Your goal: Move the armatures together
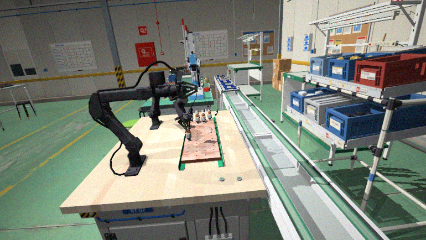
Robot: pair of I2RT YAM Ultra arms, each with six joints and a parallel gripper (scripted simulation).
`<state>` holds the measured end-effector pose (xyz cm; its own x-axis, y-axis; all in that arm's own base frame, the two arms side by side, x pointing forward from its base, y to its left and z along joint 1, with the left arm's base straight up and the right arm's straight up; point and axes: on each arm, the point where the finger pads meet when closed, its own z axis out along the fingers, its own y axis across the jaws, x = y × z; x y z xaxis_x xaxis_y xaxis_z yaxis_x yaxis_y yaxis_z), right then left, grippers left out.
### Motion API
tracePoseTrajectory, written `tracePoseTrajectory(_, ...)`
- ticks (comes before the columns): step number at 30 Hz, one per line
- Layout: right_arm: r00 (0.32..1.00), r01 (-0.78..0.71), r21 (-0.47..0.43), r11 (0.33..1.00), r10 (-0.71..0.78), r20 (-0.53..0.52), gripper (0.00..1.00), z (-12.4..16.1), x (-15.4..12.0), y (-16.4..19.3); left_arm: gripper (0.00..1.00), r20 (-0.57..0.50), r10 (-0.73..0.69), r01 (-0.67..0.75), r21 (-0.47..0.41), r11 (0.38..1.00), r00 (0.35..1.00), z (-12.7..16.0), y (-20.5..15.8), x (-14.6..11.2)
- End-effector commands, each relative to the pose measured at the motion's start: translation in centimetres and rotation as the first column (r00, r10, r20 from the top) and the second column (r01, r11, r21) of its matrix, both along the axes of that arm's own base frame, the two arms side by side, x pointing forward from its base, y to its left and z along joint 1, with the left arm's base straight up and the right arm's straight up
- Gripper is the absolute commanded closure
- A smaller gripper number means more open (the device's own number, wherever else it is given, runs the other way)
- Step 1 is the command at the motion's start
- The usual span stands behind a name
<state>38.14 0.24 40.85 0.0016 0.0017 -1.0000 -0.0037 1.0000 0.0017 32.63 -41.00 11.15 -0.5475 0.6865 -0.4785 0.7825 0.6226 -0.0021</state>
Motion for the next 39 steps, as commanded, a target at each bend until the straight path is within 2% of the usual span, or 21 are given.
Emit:
tracePoseTrajectory(1, 0.999, 0.012, 0.011, 1.000, -0.012, 0.051, 0.00, 2.5, -0.8, -0.2, 0.75, 0.059, -0.013, 0.018, -0.079, 0.997, 0.998, 3.5, -1.6, 0.2)
tracePoseTrajectory(33, 0.999, 0.012, 0.011, 1.000, -0.012, 0.051, 0.00, 2.5, -0.8, -0.2, 0.75, 0.059, -0.013, 0.018, -0.079, 0.997, 0.998, 3.5, -1.6, 0.2)
tracePoseTrajectory(34, 0.999, 0.012, 0.011, 1.000, -0.012, 0.051, 0.00, 2.5, -0.8, -0.2, 0.75, 0.050, -0.005, 0.008, -0.063, 0.998, 0.999, 2.9, -1.1, 0.4)
tracePoseTrajectory(39, 0.999, 0.012, 0.011, 1.000, -0.012, 0.051, 0.00, 2.5, -0.8, -0.2, 0.75, 0.099, 0.003, 0.009, -0.126, 0.992, 0.995, 5.4, -1.9, 1.2)
